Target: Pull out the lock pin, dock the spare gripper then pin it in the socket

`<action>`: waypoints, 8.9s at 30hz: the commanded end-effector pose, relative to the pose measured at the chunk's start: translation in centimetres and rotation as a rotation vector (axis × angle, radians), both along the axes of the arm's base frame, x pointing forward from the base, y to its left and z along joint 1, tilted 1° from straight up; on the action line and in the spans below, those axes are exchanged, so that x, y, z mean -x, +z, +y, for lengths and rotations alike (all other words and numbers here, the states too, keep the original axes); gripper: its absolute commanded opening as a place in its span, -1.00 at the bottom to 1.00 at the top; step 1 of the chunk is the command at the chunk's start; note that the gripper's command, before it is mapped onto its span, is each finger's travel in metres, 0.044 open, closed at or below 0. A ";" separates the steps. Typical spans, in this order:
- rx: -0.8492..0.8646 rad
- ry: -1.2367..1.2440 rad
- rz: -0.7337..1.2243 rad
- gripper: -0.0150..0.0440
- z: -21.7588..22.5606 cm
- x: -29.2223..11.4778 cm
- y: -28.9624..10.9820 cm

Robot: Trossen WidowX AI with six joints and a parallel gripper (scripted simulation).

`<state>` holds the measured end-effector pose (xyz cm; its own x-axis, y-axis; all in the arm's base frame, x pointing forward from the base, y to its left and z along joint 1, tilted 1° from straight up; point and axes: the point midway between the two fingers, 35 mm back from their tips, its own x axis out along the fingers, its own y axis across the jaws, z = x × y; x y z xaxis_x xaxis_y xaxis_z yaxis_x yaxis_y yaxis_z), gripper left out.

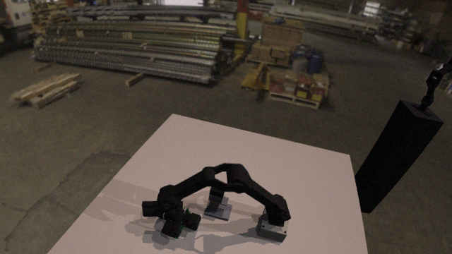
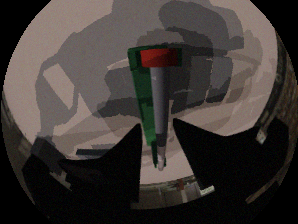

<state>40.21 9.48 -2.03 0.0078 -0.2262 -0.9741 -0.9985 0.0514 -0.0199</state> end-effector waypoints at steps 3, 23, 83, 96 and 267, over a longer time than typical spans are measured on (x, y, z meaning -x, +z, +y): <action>0.006 -0.004 0.001 0.03 -0.1 0.1 -0.3; 0.005 -0.004 0.001 -0.49 -0.1 0.0 0.3; -0.001 0.033 0.020 -0.49 0.6 7.9 7.6; -0.002 0.043 0.028 -0.49 0.4 11.8 7.9; 0.019 0.065 0.128 0.19 -1.7 13.5 7.9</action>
